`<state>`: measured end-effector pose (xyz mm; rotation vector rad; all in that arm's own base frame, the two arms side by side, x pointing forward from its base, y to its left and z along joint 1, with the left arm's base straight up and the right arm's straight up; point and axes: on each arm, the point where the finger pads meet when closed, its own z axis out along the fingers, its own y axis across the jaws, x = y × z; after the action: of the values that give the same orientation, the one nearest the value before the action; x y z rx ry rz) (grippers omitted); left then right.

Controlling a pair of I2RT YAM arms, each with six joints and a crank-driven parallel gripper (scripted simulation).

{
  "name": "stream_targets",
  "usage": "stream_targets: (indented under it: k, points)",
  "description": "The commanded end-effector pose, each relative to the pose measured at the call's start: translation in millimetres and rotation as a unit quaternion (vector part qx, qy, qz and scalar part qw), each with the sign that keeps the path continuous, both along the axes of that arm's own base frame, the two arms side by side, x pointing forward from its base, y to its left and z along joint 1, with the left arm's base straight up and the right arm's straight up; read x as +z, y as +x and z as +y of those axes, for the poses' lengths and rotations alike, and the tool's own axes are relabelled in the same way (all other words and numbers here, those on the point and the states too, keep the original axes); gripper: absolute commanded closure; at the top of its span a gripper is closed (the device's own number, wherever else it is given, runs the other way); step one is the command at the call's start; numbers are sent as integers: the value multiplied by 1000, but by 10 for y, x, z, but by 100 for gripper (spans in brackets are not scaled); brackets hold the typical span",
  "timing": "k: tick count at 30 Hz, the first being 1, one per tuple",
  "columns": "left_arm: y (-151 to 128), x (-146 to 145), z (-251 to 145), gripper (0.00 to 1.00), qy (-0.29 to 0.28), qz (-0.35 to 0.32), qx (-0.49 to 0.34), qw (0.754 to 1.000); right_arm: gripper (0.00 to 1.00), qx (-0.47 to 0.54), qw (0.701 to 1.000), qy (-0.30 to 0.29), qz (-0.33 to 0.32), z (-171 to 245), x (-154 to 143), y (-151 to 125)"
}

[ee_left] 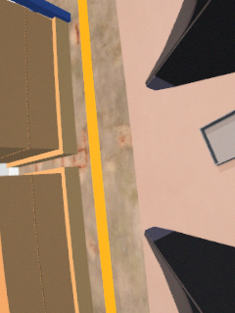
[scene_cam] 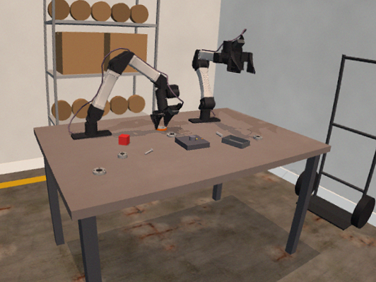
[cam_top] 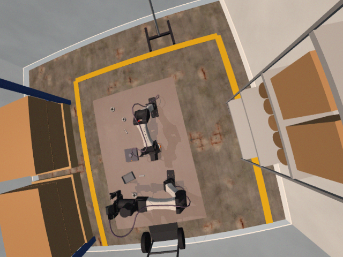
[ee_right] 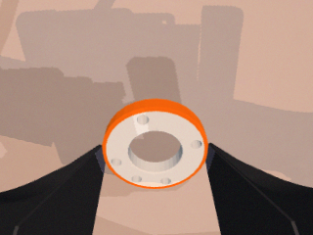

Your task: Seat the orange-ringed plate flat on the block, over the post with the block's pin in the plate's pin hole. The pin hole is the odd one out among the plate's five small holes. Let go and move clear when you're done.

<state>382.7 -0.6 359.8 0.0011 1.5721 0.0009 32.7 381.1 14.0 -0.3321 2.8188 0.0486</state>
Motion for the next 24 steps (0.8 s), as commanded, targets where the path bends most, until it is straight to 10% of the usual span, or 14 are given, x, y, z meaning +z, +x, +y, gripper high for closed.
stream_targets:
  k: [1, 8, 9, 24]
  points:
    - [-40, 26, 6, 0, 5, -1, -1, 1000, 100, 2, 1000, 19, -2, 37, 71, -27]
    - [-40, 26, 6, 0, 5, -1, -1, 1000, 100, 3, 1000, 3, -2, -10, -91, -41]
    - [-40, 26, 6, 0, 5, -1, -1, 1000, 17, 1, 999, 45, -5, 210, 204, -8]
    - [-40, 26, 6, 0, 5, -1, -1, 1000, 17, 2, 1000, 28, -3, 163, 90, -14]
